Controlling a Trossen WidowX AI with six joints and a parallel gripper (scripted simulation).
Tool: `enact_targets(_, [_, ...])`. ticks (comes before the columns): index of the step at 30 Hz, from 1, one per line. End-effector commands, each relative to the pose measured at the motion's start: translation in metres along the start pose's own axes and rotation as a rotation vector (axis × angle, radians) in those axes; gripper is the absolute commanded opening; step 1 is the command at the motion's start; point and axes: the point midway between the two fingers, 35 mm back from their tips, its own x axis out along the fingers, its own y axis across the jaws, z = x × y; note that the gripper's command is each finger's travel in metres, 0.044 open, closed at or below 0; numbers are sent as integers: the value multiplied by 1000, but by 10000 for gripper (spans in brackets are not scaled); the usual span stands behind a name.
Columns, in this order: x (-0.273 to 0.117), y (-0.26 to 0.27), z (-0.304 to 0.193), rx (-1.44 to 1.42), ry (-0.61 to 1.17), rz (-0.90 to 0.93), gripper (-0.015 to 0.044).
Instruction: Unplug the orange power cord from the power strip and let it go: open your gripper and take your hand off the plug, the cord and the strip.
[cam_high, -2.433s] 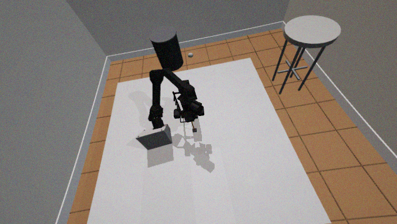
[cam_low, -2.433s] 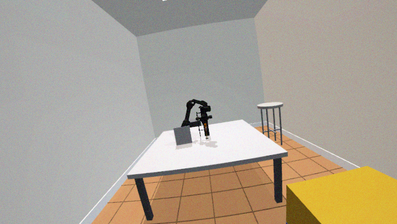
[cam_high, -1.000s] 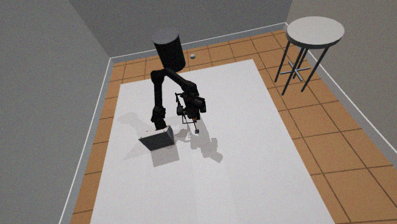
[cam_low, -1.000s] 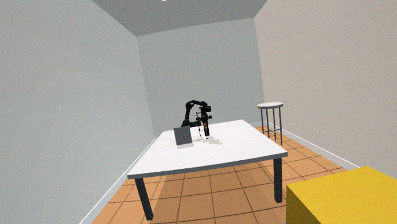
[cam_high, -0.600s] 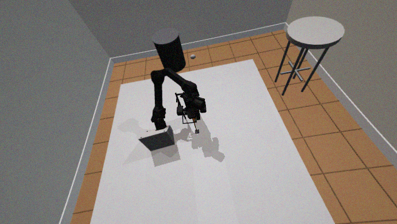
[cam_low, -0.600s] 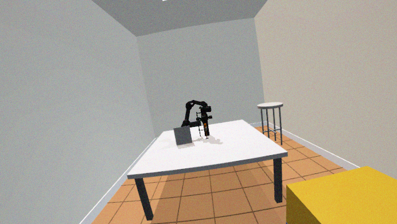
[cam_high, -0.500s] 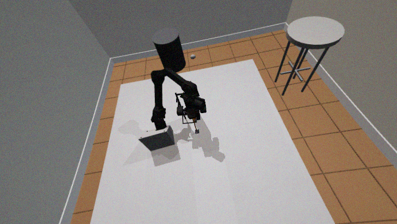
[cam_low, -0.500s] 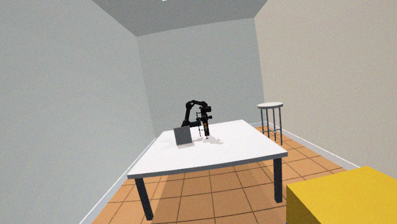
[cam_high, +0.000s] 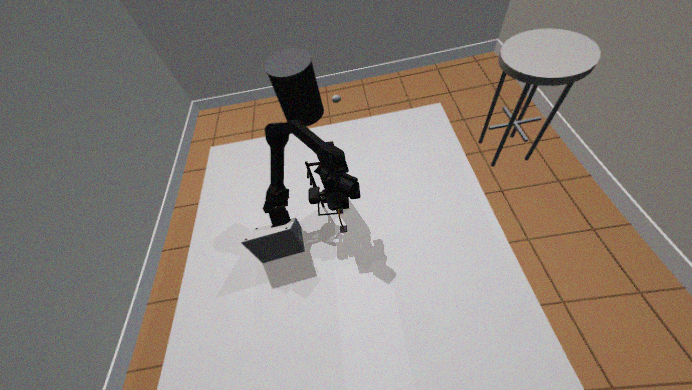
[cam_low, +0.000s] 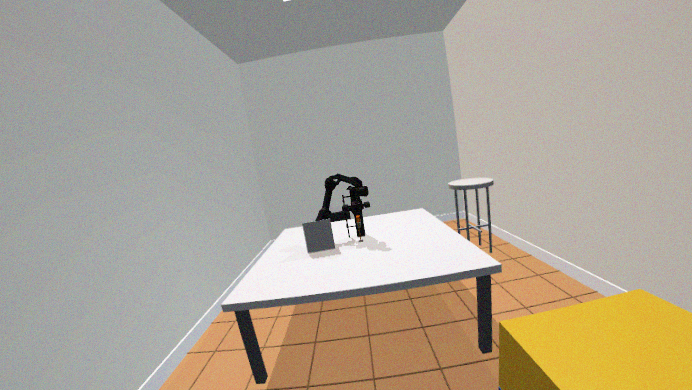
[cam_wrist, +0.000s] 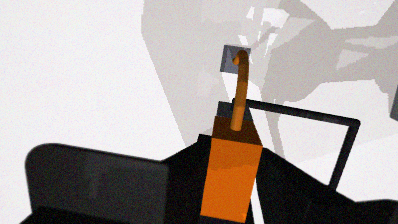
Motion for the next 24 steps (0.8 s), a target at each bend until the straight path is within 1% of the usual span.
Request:
enact_targets(1, [-9,1,28,10,-61,9,0])
enact_targets(18, [-15,-2,55,12,-61,8,0])
enact_targets(24, [-9,-2,47,12,-57,8,157])
